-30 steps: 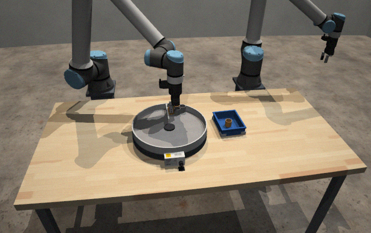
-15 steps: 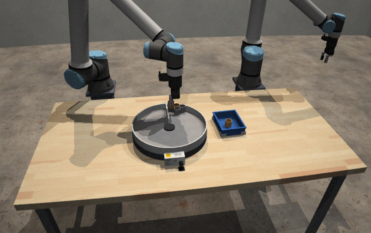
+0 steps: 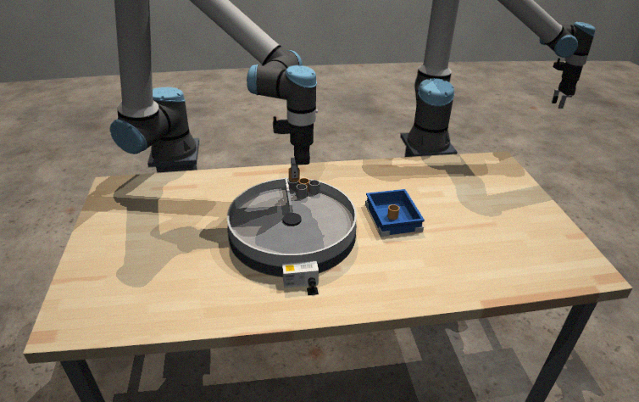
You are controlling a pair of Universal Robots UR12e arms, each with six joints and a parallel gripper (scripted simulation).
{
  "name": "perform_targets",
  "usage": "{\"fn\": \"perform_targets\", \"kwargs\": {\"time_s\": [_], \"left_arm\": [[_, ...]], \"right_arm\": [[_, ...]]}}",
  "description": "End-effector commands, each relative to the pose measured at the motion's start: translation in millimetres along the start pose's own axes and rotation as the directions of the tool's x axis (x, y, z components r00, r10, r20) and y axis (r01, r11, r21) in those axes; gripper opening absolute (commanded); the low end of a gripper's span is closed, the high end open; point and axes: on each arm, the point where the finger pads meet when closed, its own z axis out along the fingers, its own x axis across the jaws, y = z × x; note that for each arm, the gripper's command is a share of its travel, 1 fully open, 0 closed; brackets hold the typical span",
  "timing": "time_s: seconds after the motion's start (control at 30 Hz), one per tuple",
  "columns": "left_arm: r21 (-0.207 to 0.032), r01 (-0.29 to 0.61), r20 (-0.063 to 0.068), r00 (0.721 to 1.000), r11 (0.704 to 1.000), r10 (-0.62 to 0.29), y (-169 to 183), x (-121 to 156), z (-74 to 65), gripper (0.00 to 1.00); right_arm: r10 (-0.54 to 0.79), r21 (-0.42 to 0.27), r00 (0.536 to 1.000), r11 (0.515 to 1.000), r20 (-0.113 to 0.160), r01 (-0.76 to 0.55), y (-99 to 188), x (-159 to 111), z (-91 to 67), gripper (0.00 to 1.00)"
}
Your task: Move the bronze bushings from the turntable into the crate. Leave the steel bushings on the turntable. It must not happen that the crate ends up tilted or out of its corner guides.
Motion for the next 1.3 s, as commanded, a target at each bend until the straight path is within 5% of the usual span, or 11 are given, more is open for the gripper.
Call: {"fn": "perform_targets", "kwargs": {"time_s": [0.0, 1.27], "left_arm": [[0.001, 0.001, -0.001, 1.000, 1.000, -0.001, -1.6, 1.9, 0.3, 1.00], [0.001, 0.001, -0.001, 1.000, 1.000, -0.001, -1.6, 1.9, 0.3, 1.00]], "right_arm": [[-0.001, 0.001, 1.000, 1.000, -0.001, 0.001, 1.5, 1.0, 0.1, 0.00], [-0.001, 0.000, 1.000, 1.000, -0.001, 0.001, 14.8, -1.0, -0.5, 0.00]]}}
